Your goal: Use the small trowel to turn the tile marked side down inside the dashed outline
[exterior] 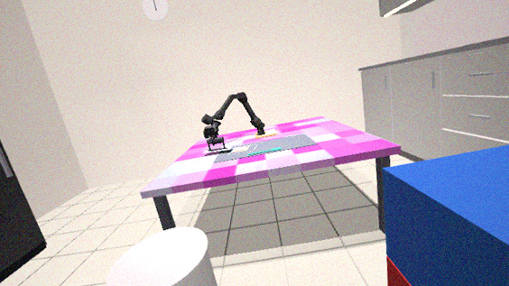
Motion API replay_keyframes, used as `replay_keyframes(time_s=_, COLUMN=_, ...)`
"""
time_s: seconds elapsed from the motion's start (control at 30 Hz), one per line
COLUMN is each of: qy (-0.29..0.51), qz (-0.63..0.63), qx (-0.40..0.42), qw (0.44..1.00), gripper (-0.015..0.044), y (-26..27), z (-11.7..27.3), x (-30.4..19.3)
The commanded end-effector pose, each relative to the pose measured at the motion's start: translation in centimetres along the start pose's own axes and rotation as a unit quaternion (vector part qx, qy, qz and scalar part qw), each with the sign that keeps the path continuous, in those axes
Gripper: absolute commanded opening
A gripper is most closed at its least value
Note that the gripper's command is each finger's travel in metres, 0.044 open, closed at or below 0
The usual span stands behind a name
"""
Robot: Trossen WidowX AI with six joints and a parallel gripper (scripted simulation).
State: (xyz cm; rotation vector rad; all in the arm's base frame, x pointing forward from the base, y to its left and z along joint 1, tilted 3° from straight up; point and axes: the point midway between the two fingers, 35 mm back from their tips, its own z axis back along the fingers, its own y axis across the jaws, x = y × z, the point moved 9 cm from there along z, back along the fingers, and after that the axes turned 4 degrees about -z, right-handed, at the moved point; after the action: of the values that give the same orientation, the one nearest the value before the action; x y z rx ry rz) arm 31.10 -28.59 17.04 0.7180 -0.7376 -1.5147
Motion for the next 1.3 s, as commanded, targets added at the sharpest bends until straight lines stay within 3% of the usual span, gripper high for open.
replay_keyframes(time_s=0.0, qy=0.0, qz=0.004, qx=0.007, qw=1.0, gripper=0.0, y=1.1, z=0.9, x=1.0)
replay_keyframes(time_s=0.23, qy=0.012, qz=0.011, qx=0.005, qw=1.0, gripper=0.0, y=1.8, z=0.7, x=0.6)
replay_keyframes(time_s=0.73, qy=0.136, qz=0.116, qx=-0.027, qw=0.984, gripper=0.0, y=4.6, z=-4.2, x=-6.9)
replay_keyframes(time_s=1.27, qy=0.271, qz=0.258, qx=-0.054, qw=0.926, gripper=0.0, y=6.3, z=-7.8, x=-16.3)
